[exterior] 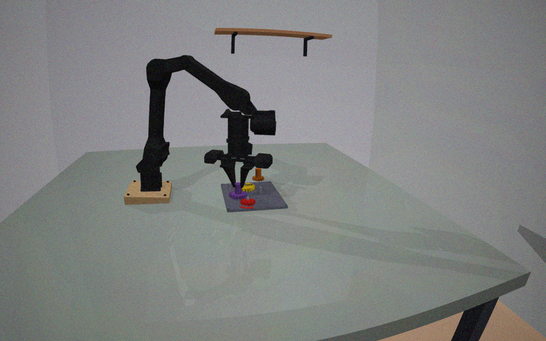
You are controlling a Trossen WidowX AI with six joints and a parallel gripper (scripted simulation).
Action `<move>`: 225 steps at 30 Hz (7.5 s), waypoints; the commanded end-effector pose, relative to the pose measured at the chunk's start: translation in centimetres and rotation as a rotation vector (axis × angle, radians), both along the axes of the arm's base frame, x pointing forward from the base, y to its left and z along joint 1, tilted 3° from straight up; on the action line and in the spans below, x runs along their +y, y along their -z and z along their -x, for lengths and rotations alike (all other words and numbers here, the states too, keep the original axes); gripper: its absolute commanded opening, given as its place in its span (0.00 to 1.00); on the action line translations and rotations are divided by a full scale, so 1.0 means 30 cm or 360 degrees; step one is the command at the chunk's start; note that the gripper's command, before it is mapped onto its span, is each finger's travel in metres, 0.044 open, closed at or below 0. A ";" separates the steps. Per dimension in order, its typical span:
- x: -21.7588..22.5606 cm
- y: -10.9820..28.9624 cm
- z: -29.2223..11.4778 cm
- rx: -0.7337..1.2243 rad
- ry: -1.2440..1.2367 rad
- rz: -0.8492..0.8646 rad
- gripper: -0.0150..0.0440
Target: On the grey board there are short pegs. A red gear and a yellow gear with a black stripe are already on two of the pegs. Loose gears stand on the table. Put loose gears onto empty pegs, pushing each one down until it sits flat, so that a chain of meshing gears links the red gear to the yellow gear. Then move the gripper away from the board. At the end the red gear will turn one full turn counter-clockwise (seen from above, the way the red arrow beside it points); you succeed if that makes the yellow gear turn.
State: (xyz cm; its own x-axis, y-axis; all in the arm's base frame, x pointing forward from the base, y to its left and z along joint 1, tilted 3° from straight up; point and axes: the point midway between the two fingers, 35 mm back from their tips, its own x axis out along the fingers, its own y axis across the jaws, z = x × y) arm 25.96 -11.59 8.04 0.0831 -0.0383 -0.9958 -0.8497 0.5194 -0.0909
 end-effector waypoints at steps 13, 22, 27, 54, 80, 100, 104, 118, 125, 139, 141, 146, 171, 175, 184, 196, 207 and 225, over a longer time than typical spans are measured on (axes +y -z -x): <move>0.002 0.006 -0.001 0.0004 -0.0082 0.0002 0.25; 0.001 0.011 0.003 0.0015 -0.0388 0.0028 0.25; -0.002 0.014 0.001 0.0018 -0.0453 0.0033 0.25; -0.001 0.025 -0.002 -0.0005 0.0144 -0.0017 0.25; 0.019 -0.113 -0.010 0.0000 -0.0060 -0.0001 0.58; 0.497 -0.136 -0.344 -0.0059 0.1562 -0.0167 1.00; 0.580 -0.134 -0.366 -0.0064 0.1748 -0.0187 1.00; 0.592 -0.128 -0.370 -0.0064 0.1762 -0.0189 1.00; 0.596 -0.057 -0.375 -0.0064 0.1762 -0.0189 1.00; 0.593 -0.001 -0.381 -0.0064 0.1762 -0.0189 1.00; 0.593 0.009 -0.382 -0.0064 0.1762 -0.0188 1.00; 0.592 0.032 -0.383 -0.0064 0.1762 -0.0188 1.00; 0.592 0.033 -0.383 -0.0064 0.1762 -0.0188 0.31; 0.592 0.029 -0.384 -0.0064 0.1761 -0.0188 0.25; 0.590 -0.031 -0.393 -0.0067 0.1757 -0.0189 0.25; 0.588 -0.116 -0.398 -0.0067 0.1760 -0.0191 0.25; 0.586 -0.192 -0.395 -0.0067 0.1761 -0.0191 0.25; 0.581 -0.316 -0.376 -0.0067 0.1761 -0.0190 0.25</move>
State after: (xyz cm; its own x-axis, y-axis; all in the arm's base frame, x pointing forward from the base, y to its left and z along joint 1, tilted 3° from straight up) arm 37.29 5.89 16.70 0.0906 -0.0149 -0.9958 0.0939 0.9956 -0.0064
